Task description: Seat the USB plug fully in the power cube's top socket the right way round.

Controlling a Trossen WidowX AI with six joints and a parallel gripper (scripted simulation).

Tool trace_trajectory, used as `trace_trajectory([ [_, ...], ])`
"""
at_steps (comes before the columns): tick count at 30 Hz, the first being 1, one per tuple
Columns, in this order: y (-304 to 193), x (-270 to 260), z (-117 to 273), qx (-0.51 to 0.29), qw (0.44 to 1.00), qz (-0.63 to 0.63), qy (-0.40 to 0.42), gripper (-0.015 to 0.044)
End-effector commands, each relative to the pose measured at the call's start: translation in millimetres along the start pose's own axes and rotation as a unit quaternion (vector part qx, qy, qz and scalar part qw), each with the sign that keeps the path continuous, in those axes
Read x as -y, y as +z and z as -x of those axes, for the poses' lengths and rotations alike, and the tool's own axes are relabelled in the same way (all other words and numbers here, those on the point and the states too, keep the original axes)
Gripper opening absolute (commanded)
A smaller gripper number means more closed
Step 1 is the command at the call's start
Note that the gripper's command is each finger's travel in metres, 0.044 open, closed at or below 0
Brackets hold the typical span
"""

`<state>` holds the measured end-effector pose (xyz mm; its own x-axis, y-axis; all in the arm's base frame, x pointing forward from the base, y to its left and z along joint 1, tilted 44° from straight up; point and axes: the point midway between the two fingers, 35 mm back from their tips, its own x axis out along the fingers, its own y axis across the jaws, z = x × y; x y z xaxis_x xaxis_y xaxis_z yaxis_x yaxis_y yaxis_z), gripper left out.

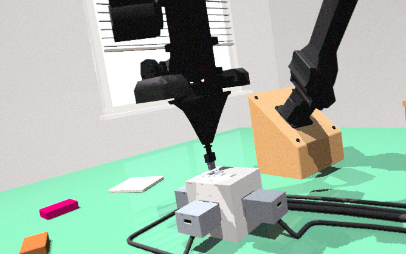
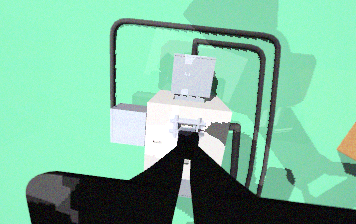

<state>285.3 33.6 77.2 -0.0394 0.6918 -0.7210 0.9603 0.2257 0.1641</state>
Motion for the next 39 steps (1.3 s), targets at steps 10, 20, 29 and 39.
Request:
trace_trajectory([
  [10, -0.2, -0.5, -1.7, -0.001, 1.000, -0.001, 0.001, 0.0000],
  [20, -0.2, -0.5, -2.9, -0.001, 1.000, -0.001, 0.001, 0.0000],
  [29, -0.2, -0.5, -4.0, -0.001, 1.000, -0.001, 0.001, 0.0000],
  [39, -0.2, -0.5, -5.2, -0.001, 1.000, -0.001, 0.001, 0.0000],
])
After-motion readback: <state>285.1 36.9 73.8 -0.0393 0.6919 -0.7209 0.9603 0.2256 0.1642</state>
